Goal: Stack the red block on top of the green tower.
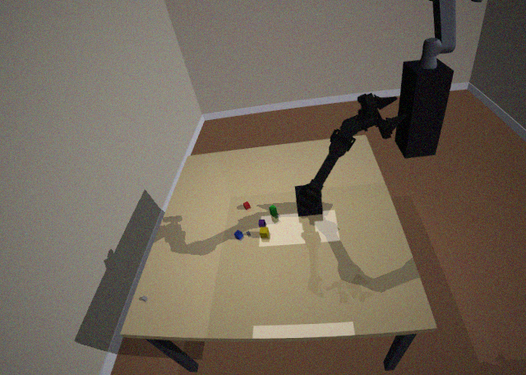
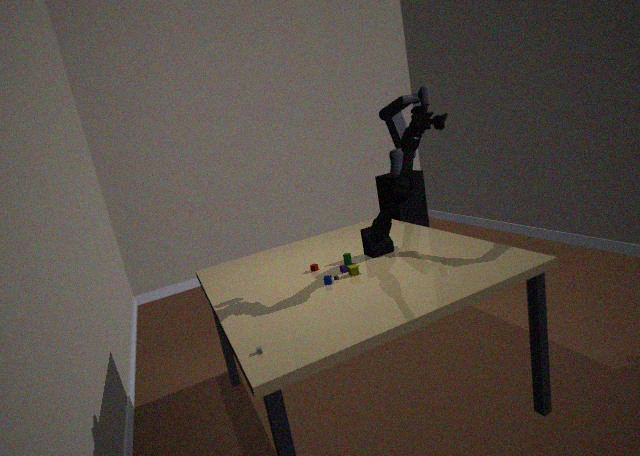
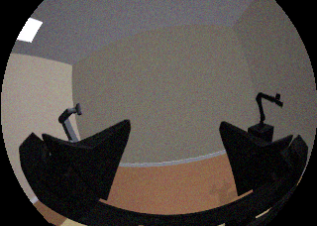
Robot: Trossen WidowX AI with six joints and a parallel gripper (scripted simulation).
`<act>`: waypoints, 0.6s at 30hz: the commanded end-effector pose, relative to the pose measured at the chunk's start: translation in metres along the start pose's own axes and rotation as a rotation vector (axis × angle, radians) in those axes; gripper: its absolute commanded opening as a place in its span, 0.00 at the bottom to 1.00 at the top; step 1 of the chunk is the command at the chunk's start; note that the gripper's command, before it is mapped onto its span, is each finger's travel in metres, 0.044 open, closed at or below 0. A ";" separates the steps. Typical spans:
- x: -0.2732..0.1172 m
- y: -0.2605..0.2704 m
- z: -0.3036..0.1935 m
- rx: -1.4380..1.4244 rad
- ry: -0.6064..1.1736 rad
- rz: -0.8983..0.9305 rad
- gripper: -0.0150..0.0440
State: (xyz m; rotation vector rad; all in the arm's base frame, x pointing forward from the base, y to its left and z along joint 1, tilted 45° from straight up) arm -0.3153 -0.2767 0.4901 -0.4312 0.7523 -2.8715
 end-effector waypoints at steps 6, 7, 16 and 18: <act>-0.048 0.139 0.004 -0.175 -0.057 0.438 1.00; -0.057 0.154 0.004 -0.195 -0.068 0.489 1.00; -0.165 0.269 0.001 -0.387 -0.178 0.937 1.00; -0.194 0.289 -0.003 -0.436 -0.204 1.032 1.00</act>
Point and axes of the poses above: the point midway between the two fingers, 35 mm back from their tips, its own x axis out along the fingers, its own y axis across the jaws, z = x × y, the point moved 2 cm from there along -x, back along the fingers, and after that the axes turned 4 degrees about x, right-handed, at the moved point
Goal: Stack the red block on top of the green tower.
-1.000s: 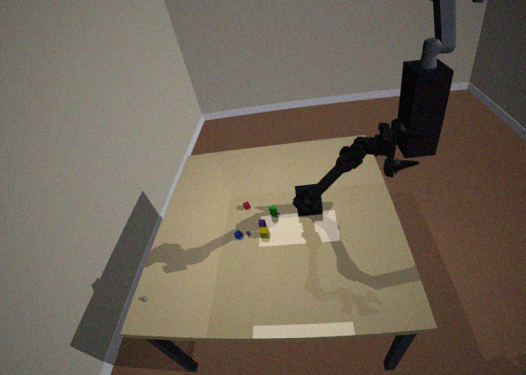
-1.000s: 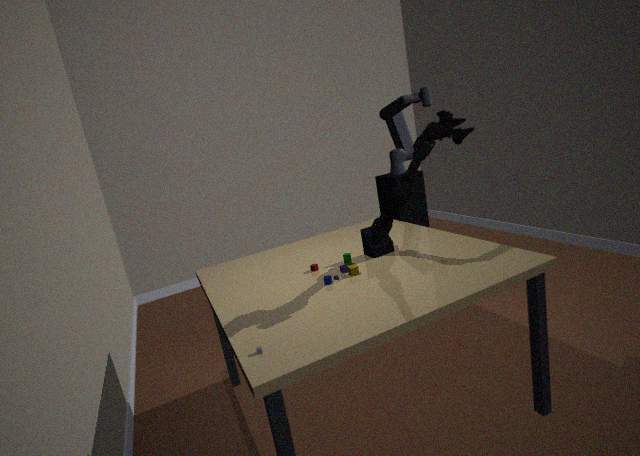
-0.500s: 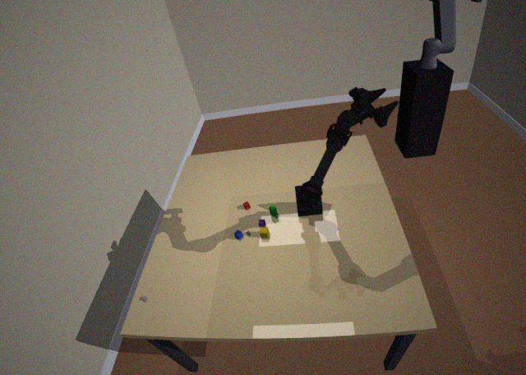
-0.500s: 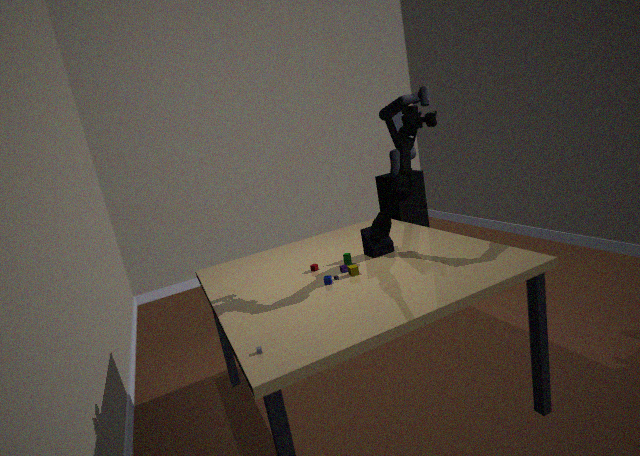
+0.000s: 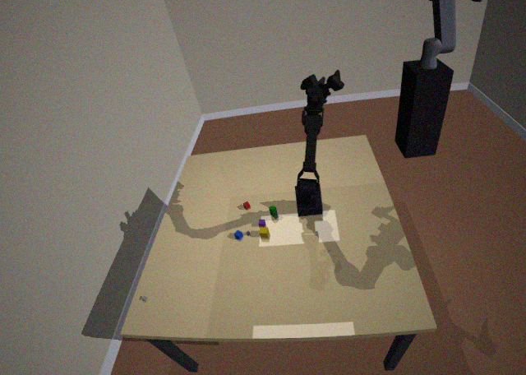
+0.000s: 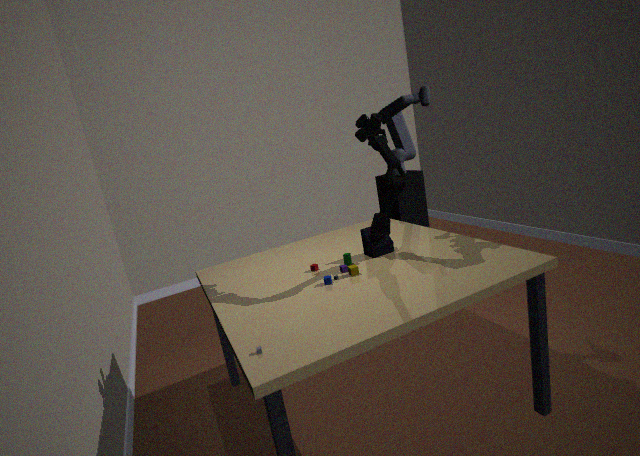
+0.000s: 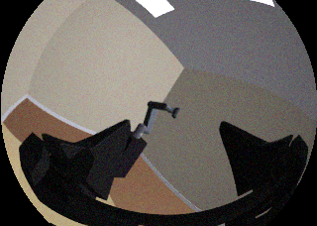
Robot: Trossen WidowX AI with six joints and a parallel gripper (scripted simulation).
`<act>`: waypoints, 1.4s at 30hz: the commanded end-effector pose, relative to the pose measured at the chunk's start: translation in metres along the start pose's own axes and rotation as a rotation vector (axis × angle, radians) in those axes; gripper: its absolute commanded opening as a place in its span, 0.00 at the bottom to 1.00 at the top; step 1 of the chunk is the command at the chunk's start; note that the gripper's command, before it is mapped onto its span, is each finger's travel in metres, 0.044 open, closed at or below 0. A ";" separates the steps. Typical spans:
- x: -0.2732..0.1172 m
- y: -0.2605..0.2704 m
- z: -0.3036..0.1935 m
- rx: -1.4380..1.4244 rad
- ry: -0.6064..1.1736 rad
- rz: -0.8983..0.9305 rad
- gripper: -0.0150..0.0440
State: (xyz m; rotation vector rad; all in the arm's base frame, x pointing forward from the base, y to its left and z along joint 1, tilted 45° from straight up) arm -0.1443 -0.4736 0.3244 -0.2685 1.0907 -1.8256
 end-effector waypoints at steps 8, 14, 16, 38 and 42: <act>-0.028 0.174 0.037 -0.260 -0.095 0.480 1.00; -0.065 0.250 0.045 -0.368 -0.125 0.696 1.00; -0.072 0.261 0.045 -0.389 -0.132 0.733 1.00; -0.320 0.475 -0.021 -0.977 -0.246 1.720 1.00; -0.367 0.491 -0.048 -1.079 -0.214 1.892 1.00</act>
Point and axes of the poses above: the point midway between the two fingers, 35 mm back from their tips, its own x axis out along the fingers, its own y axis across the jaws, z = x × y, the point moved 2 cm from there along -x, back along the fingers, and after that the axes turned 4 degrees about x, right-handed, at the moved point
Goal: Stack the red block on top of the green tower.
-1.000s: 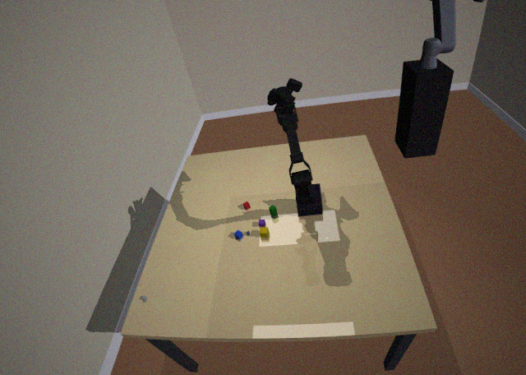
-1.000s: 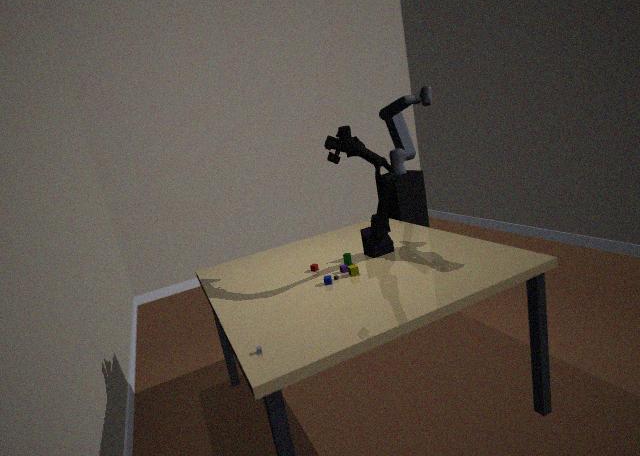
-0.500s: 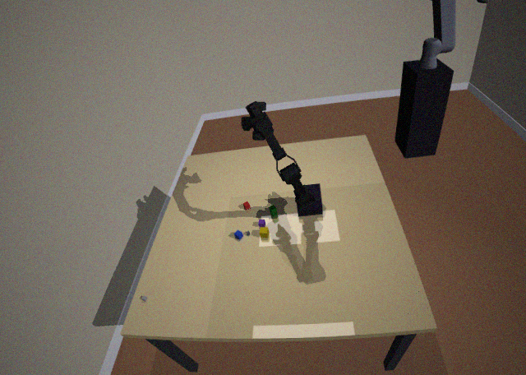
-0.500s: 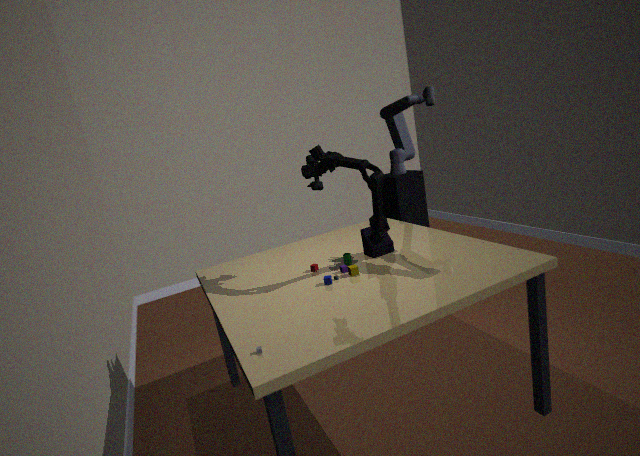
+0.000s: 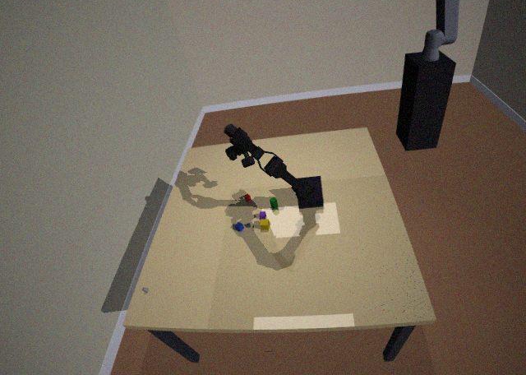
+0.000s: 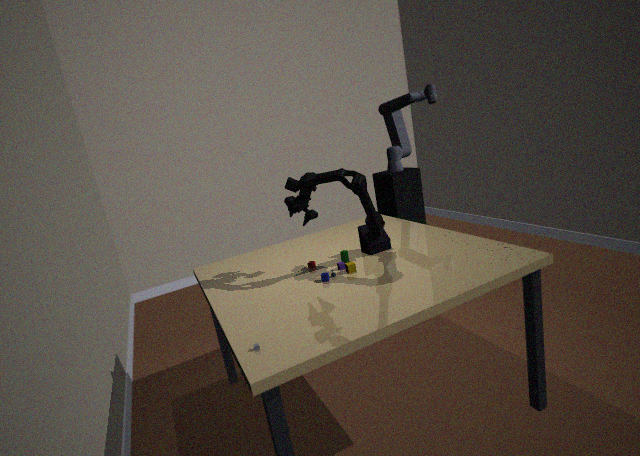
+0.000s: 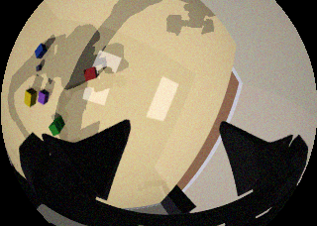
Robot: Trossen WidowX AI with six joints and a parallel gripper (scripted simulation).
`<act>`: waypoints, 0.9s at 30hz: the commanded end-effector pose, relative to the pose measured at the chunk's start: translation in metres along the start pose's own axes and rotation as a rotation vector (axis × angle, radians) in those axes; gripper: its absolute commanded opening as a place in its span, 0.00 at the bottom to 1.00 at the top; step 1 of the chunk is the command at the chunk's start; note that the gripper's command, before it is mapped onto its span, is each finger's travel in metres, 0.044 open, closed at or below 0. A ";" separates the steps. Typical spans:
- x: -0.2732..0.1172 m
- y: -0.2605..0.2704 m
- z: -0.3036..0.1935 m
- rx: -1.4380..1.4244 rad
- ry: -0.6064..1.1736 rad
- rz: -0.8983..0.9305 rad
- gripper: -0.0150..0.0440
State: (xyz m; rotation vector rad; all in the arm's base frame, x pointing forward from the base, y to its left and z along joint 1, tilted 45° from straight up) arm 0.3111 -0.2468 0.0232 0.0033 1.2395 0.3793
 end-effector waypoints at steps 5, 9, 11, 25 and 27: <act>0.054 0.077 0.033 -0.093 0.022 0.338 1.00; 0.075 0.119 0.044 -0.119 0.044 0.506 1.00; 0.078 0.126 0.046 -0.122 0.048 0.535 1.00; 0.113 0.152 0.039 -0.122 0.047 0.536 1.00; 0.113 0.151 0.040 -0.122 0.047 0.536 1.00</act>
Point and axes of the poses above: the point midway between the two fingers, 35 mm back from their tips, its own x axis out along the fingers, its own y axis across the jaws, z = x × y, the point moved 2 cm from there along -x, back along the fingers, and after that the axes turned 4 degrees about x, right-handed, at the moved point
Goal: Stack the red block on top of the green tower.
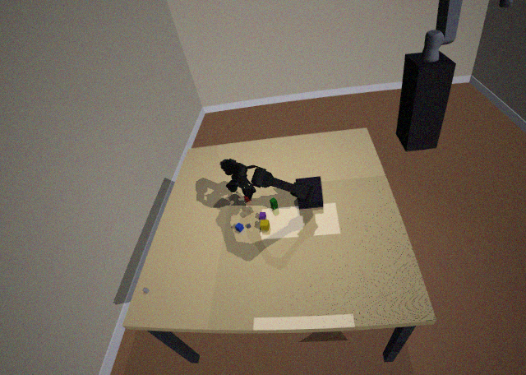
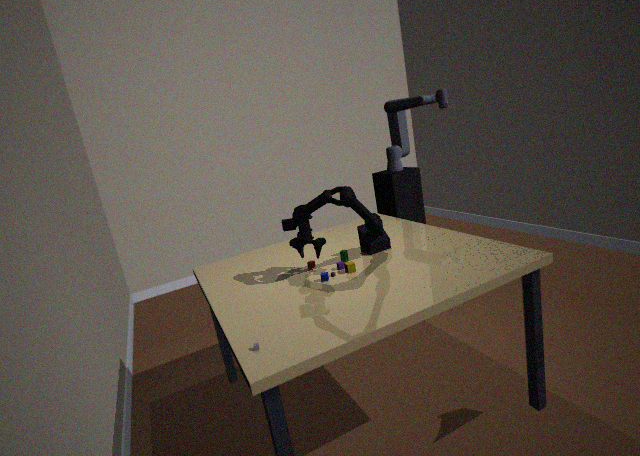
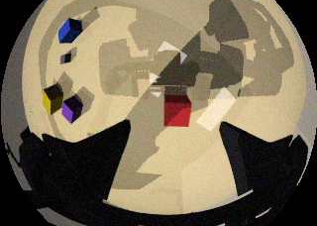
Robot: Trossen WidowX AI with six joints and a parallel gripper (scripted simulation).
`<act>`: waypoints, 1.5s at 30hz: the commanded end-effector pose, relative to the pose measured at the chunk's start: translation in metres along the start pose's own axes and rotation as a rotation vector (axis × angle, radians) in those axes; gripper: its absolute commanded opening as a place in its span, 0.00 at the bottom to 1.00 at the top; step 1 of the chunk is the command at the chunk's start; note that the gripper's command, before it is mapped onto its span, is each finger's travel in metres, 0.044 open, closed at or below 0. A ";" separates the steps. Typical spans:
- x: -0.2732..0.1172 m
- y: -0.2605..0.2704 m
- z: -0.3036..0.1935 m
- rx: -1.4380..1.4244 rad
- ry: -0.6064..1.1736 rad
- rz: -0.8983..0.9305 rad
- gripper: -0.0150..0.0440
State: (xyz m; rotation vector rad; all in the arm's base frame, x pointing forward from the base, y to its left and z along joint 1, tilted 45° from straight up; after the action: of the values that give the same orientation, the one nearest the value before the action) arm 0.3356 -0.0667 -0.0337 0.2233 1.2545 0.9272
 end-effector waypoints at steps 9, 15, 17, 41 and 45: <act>0.014 -0.001 0.001 0.003 -0.006 -0.001 1.00; 0.024 -0.001 0.001 0.003 -0.006 -0.001 1.00; 0.027 -0.001 0.001 0.003 -0.006 -0.001 1.00; 0.038 -0.001 0.001 0.003 -0.006 0.000 0.96; 0.038 -0.001 0.001 0.003 -0.006 0.000 0.78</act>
State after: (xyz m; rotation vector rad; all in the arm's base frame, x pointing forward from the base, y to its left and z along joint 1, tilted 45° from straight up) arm 0.3372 -0.0407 -0.0612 0.2242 1.2499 0.9234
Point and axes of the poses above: the point midway between the two fingers, 35 mm back from their tips, its own x axis out along the fingers, its own y axis across the jaws, z = x × y, the point moved 2 cm from there along -x, back along the fingers, and after that the axes turned 4 degrees about x, right-handed, at the moved point
